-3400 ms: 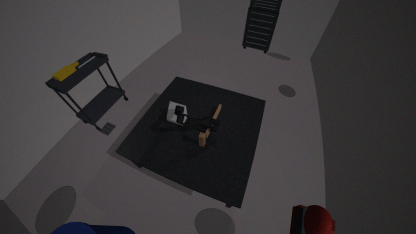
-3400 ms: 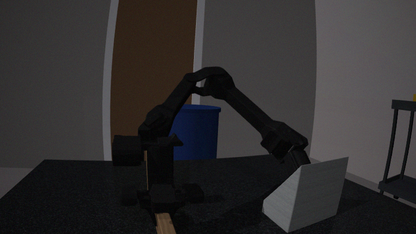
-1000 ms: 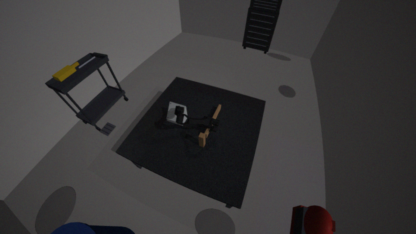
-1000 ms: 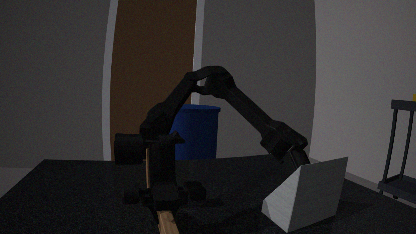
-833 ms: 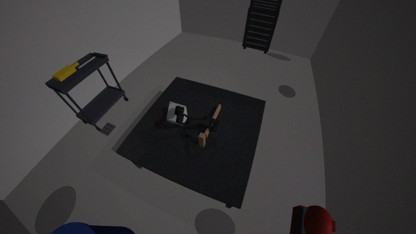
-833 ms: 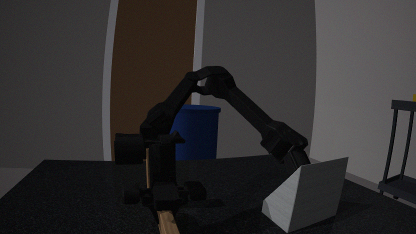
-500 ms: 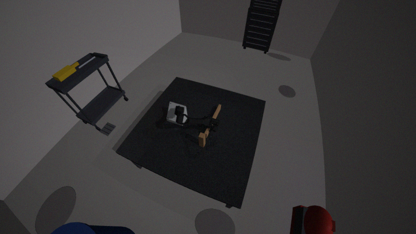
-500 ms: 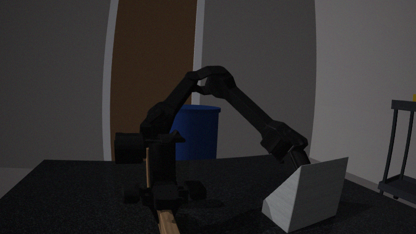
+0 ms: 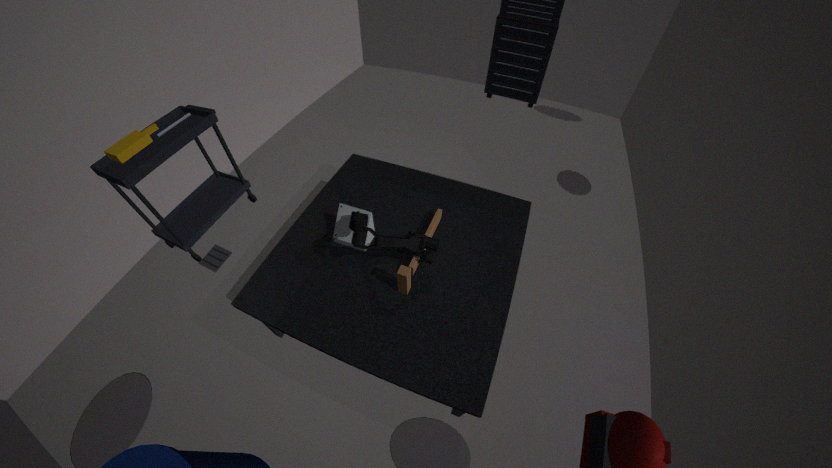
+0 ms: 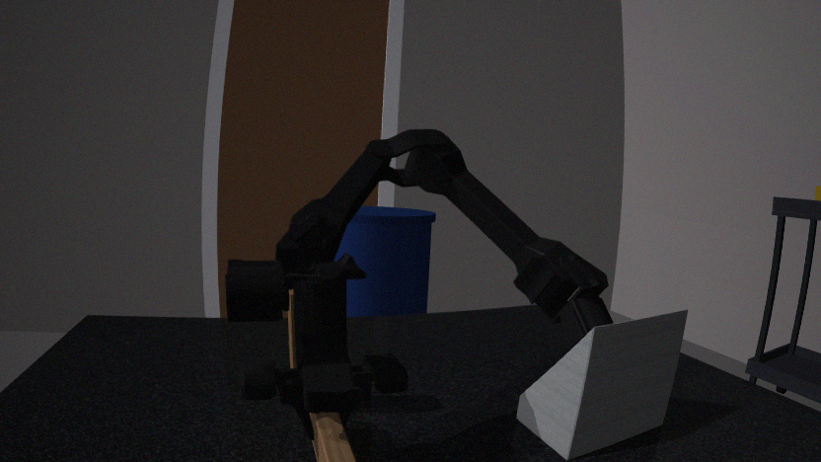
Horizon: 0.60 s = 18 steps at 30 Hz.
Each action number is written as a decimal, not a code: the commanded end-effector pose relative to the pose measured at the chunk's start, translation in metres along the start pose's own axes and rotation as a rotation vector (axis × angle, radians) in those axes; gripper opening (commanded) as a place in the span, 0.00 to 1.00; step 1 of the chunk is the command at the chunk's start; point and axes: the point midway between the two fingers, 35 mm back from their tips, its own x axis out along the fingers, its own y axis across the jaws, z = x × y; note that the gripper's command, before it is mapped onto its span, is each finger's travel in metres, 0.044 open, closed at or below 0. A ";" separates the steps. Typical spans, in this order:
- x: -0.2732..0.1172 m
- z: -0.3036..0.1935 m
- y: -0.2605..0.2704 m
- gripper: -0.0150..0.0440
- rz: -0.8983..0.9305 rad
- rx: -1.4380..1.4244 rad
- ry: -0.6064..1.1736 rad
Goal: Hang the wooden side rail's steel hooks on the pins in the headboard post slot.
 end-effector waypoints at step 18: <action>-0.006 0.001 -0.001 0.25 -0.005 -0.005 0.001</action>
